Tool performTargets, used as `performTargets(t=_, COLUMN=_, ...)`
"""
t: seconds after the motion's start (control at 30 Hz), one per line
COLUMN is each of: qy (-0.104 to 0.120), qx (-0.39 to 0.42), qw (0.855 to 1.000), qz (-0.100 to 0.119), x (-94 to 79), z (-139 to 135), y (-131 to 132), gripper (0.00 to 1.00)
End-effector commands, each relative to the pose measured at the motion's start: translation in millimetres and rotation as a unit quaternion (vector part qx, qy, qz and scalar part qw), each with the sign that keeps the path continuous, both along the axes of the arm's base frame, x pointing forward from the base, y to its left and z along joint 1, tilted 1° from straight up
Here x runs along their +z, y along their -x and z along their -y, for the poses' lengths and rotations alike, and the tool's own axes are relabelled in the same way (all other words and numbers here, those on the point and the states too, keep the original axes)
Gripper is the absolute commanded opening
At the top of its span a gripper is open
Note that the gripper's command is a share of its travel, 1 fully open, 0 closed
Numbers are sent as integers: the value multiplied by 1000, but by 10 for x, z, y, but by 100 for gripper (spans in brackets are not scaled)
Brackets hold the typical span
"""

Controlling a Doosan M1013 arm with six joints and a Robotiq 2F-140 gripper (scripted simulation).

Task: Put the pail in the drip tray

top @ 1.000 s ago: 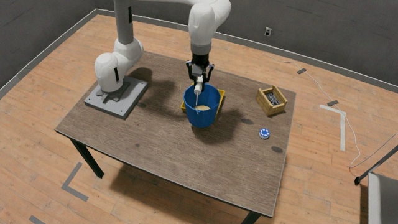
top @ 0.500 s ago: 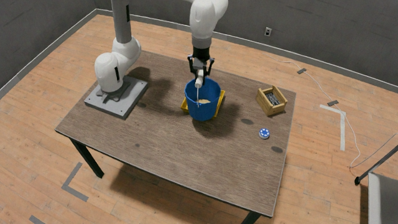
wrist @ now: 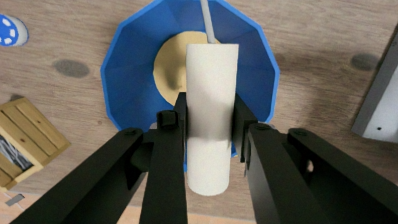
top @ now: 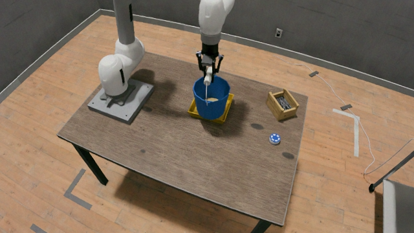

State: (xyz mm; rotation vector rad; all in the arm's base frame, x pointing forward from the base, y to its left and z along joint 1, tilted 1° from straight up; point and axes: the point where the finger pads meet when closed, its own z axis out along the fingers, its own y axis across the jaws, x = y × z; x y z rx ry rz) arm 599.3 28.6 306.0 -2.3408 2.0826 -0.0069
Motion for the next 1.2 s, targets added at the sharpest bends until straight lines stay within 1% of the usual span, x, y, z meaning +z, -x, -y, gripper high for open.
performTargets(t=0.0, qy=0, qx=0, qw=1000, qz=1, x=10, z=-41, y=6, gripper=10)
performTargets(t=0.5, qy=0, qx=0, qw=1000, qz=1, x=10, z=-402, y=93, gripper=10)
performTargets(t=1.17, qy=0, qx=0, qw=1000, qz=1, x=10, z=-672, y=158, gripper=10)
